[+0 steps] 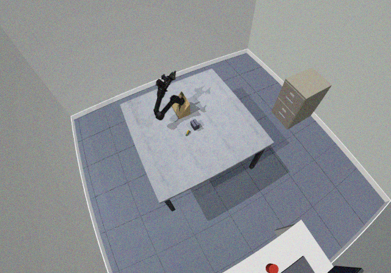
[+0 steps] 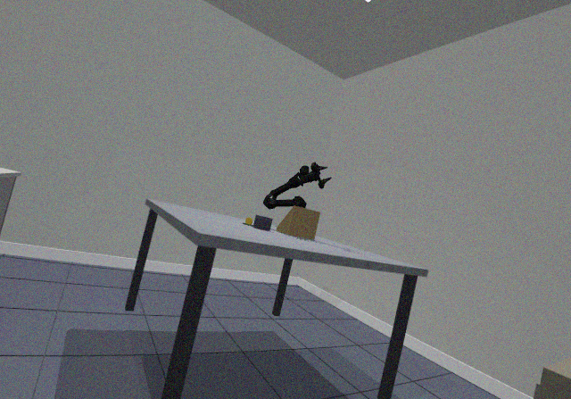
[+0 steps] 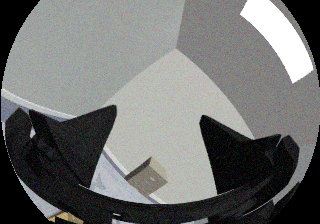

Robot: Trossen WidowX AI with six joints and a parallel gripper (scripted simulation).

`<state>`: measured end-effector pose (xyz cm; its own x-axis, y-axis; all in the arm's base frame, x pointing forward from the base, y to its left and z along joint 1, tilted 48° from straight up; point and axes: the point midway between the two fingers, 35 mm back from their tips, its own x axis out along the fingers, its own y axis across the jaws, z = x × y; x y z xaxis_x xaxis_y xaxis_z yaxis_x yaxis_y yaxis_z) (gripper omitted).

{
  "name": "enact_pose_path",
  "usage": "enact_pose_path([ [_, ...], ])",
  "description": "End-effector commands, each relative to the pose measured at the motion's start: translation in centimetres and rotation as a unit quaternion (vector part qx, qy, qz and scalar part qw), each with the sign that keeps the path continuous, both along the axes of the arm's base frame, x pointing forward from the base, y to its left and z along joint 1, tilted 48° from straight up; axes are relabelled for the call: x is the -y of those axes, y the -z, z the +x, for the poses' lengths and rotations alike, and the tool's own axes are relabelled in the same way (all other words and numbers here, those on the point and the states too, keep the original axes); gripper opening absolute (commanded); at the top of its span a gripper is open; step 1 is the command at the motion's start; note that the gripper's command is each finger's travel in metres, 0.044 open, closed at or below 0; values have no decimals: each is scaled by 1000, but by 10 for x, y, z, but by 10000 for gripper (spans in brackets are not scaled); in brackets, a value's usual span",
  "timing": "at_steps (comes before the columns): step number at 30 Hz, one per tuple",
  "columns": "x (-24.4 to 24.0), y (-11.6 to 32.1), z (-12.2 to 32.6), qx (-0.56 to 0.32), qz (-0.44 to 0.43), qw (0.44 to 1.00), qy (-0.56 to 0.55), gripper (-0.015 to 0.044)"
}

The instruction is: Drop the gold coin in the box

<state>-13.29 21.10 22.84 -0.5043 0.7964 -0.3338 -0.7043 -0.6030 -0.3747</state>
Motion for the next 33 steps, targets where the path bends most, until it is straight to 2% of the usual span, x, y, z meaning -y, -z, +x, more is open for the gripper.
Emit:
enact_pose_path([
  [1, -2, 1, 2, -1, -4, 1000, 7, 374],
  [5, -33, 14, 45, -19, -77, 986, 147, 269],
  [9, -57, 30, 105, -51, -150, 935, 317, 164],
  [14, -63, 52, 186, -102, -216, 823, 515, 161],
  [23, -11, 88, 325, -182, -253, 521, 794, 161],
  [28, 47, 104, 387, -203, -235, 327, 892, 161],
  [33, 123, 119, 429, -203, -204, 115, 951, 161],
])
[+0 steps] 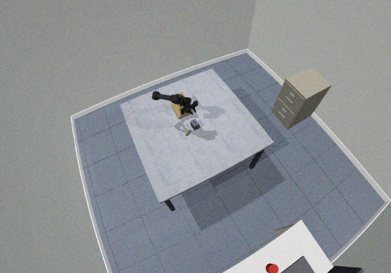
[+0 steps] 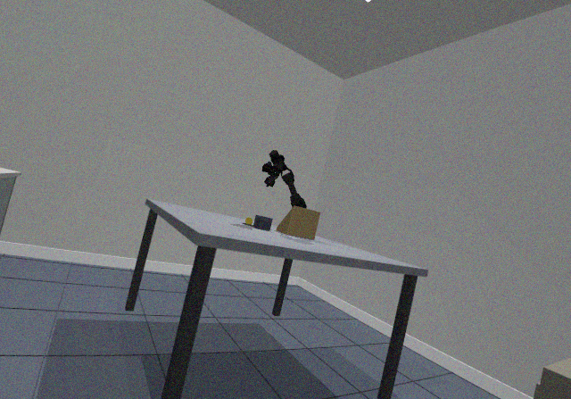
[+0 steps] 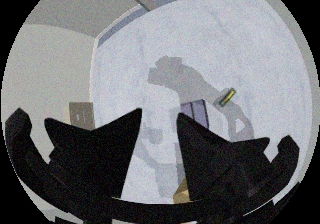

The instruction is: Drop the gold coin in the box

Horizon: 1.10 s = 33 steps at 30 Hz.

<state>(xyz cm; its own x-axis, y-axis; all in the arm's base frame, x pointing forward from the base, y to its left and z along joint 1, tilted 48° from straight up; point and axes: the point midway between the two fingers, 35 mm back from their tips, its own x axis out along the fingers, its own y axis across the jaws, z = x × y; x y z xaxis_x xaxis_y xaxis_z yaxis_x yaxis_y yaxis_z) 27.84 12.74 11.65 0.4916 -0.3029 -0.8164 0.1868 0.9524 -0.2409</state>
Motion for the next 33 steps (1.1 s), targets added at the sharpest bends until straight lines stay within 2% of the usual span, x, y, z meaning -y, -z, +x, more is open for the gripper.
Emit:
enact_pose_path([
  [1, 56, 10, 24, 1, -39, 988, 149, 161],
  [6, 142, 23, 40, 6, -105, 932, 346, 161],
  [8, 161, 29, 41, 8, -121, 914, 387, 161],
  [13, 166, 33, 42, 8, -125, 909, 397, 161],
  [17, 189, 56, 45, 9, -125, 909, 397, 161],
  [33, 208, 75, 47, 9, -125, 909, 397, 161],
])
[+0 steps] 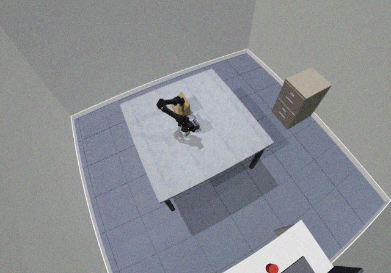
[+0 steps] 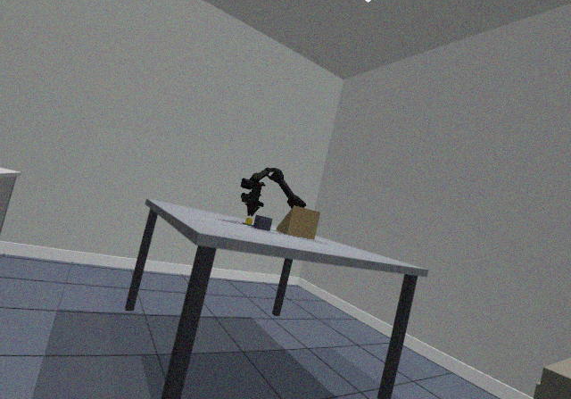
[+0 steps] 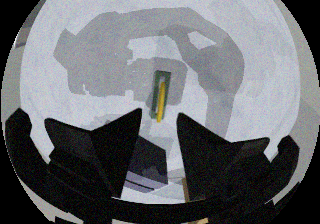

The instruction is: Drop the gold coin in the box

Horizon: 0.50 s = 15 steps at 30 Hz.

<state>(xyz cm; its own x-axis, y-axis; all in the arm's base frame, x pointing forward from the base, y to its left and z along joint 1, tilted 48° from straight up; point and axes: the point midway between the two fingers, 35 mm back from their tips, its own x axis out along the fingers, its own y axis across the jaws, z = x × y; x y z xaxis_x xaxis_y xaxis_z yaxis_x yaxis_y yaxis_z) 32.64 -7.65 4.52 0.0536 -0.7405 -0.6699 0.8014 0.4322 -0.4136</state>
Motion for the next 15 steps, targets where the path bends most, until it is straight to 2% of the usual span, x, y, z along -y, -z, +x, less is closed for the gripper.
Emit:
enact_pose_path([
  [1, 5, 5, -1, -4, -2, 1000, -1, 161],
  [15, 22, 20, 1, -4, -3, 1000, -1, 161],
])
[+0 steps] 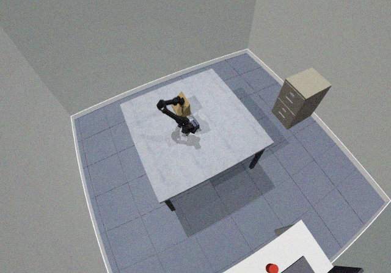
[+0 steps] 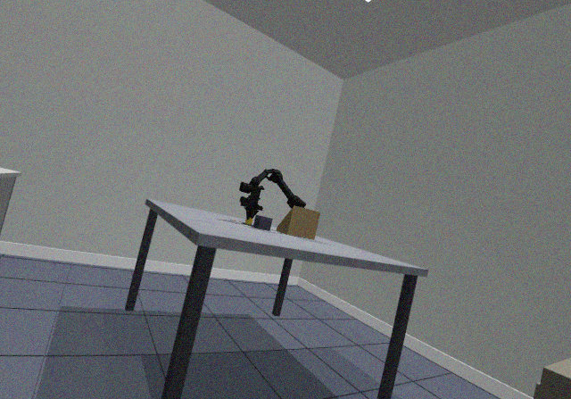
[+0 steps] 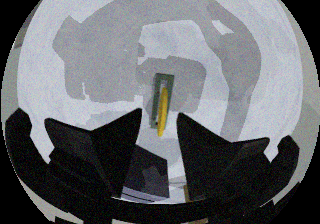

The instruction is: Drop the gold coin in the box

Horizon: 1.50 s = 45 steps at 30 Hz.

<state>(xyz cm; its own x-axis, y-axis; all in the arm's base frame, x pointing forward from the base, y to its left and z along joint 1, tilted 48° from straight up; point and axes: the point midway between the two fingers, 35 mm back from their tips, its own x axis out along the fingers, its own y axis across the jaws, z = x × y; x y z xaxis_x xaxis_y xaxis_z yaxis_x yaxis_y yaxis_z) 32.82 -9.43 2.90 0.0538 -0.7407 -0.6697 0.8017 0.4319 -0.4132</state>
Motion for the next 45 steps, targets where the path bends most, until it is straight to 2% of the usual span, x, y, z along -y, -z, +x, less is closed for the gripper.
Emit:
enact_pose_path([
  [1, 5, 5, -1, -4, -2, 1000, -1, 161],
  [13, 18, 15, -2, -4, -4, 1000, -1, 161],
  [19, 18, 15, -2, -4, -4, 1000, -1, 3],
  [29, 16, 14, -1, -4, -3, 1000, -1, 0],
  [45, -14, -10, 1, -4, 0, 1000, -1, 0],
])
